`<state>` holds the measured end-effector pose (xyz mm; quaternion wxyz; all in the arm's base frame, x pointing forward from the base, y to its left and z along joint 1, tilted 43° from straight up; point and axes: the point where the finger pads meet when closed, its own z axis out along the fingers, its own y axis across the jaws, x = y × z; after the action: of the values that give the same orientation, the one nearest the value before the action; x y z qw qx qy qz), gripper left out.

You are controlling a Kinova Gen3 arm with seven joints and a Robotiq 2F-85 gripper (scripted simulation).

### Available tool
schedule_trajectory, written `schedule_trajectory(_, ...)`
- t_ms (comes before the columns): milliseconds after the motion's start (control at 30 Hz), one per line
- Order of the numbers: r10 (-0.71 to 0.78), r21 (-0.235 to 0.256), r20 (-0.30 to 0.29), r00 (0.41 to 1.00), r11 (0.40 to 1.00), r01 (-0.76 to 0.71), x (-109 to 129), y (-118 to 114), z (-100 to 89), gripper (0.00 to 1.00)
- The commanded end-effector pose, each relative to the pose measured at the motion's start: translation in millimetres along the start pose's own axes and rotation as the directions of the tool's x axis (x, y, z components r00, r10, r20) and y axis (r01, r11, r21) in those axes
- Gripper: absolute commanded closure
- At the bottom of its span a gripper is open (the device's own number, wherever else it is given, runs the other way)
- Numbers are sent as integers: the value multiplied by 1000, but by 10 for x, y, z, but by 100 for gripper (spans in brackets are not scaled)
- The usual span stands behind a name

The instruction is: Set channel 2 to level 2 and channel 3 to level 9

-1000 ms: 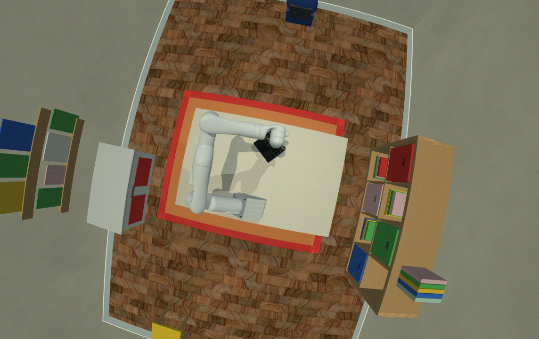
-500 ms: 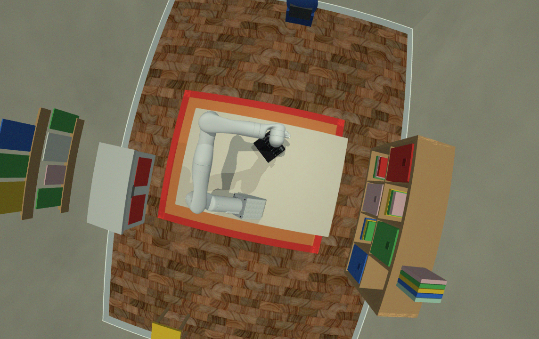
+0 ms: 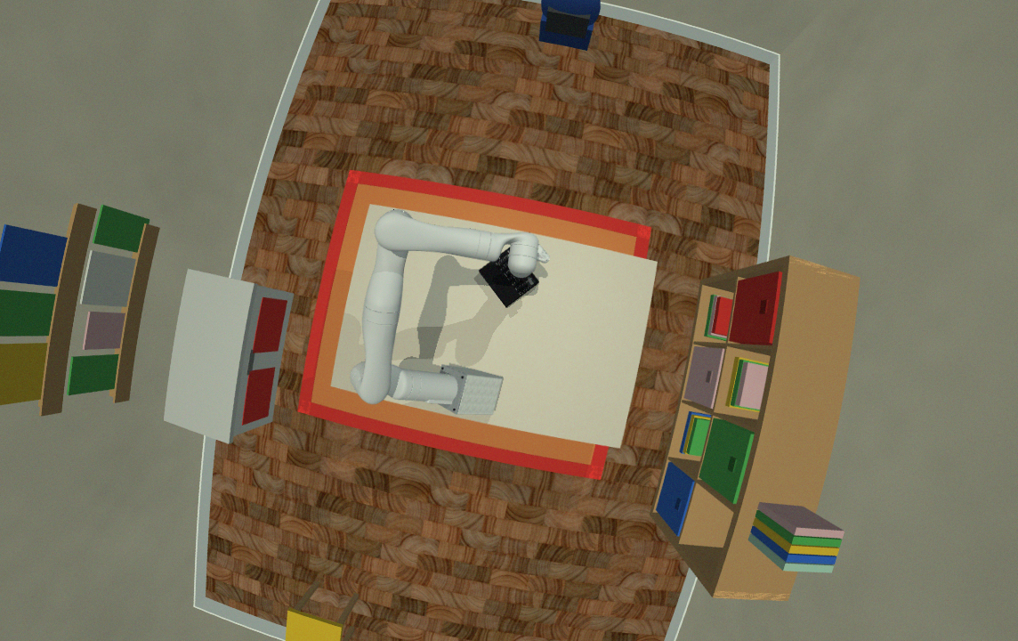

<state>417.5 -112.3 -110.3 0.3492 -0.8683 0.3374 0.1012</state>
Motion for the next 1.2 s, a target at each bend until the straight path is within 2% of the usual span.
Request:
schedule_trajectory(0,6,0,-2,1000,1000,-6,6,-3,-8,100)
schedule_trajectory(1167,16,0,-2,1000,1000,-16,7,-5,-8,100)
